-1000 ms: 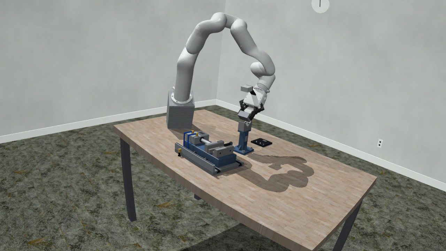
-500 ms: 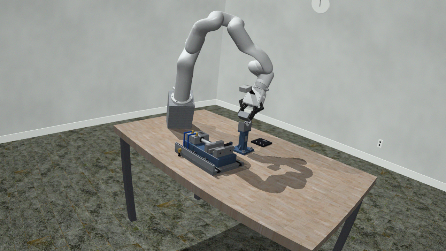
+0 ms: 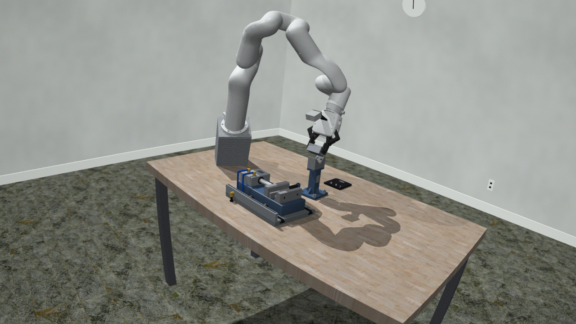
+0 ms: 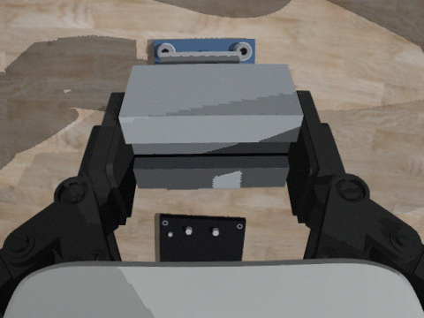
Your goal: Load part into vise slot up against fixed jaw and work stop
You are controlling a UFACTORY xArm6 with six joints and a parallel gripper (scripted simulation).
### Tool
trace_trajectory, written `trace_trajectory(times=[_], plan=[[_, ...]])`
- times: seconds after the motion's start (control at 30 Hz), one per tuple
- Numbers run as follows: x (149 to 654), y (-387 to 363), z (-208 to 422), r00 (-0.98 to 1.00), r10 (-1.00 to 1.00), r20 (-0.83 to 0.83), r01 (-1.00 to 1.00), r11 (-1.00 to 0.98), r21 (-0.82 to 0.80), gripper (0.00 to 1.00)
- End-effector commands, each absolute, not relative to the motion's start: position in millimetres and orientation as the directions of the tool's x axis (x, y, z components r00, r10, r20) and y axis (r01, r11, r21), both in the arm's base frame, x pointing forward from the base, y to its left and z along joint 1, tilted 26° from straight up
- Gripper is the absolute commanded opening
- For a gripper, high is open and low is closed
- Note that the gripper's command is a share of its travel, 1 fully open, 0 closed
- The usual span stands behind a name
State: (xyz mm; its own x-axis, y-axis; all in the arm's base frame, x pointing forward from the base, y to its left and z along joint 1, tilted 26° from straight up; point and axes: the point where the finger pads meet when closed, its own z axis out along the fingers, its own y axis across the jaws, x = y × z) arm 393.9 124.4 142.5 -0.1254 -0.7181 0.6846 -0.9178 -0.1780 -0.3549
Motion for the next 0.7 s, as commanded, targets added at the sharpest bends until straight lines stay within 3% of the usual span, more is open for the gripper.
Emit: trace_trajectory(times=[0.0, 0.67], plan=[[394.3, 125.2, 143.2, -0.115, -0.737, 0.666, -0.917, -0.179, -0.356, 0.0], [394.1, 123.3, 144.7, -0.029, -0.861, 0.508, -0.917, -0.179, -0.356, 0.0]])
